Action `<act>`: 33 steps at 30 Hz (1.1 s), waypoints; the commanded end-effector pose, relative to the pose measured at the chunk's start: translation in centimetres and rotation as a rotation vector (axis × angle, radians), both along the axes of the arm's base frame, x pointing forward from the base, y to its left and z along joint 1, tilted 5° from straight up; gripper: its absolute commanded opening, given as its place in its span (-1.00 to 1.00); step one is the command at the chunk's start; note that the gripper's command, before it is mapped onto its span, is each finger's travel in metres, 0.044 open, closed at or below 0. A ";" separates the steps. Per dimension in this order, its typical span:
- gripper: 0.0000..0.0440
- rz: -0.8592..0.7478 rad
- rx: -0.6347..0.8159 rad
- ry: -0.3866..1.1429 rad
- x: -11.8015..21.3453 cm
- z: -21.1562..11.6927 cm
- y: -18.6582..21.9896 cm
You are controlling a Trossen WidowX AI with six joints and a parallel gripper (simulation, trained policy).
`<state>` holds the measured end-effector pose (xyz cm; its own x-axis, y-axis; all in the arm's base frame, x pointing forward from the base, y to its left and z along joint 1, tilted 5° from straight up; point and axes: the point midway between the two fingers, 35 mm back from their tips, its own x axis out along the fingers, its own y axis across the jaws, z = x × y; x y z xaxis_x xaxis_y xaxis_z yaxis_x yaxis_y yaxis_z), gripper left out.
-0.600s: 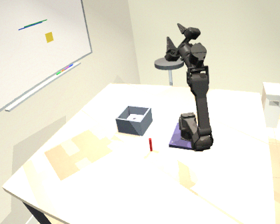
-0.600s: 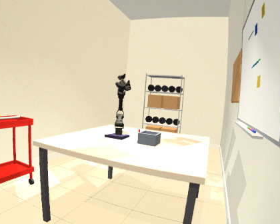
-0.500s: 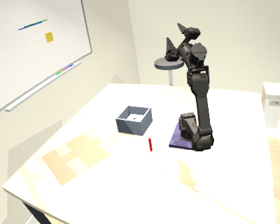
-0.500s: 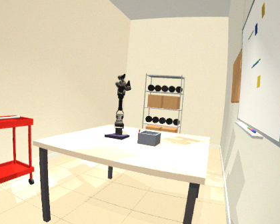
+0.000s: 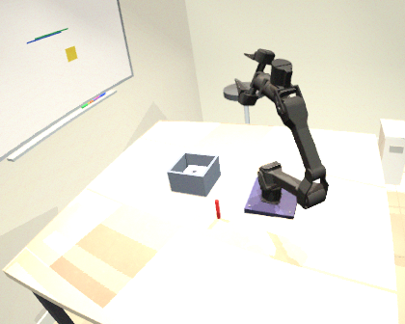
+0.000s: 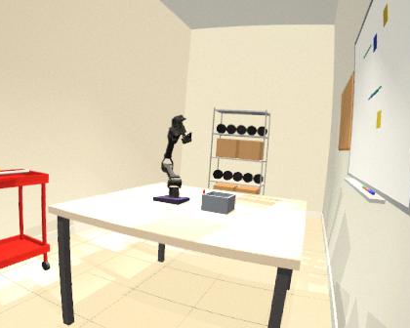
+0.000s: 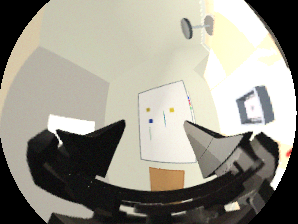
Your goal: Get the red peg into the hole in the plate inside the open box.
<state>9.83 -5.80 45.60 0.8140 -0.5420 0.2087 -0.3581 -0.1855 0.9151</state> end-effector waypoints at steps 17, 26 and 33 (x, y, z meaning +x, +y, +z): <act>1.00 0.274 0.236 0.586 7.0 -13.8 0.2; 1.00 0.422 0.233 0.868 8.1 -19.1 2.9; 1.00 0.535 0.196 1.086 8.4 -22.7 5.4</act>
<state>18.21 -1.30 24.49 0.7037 -0.0595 -0.7080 0.6655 -0.2936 0.6862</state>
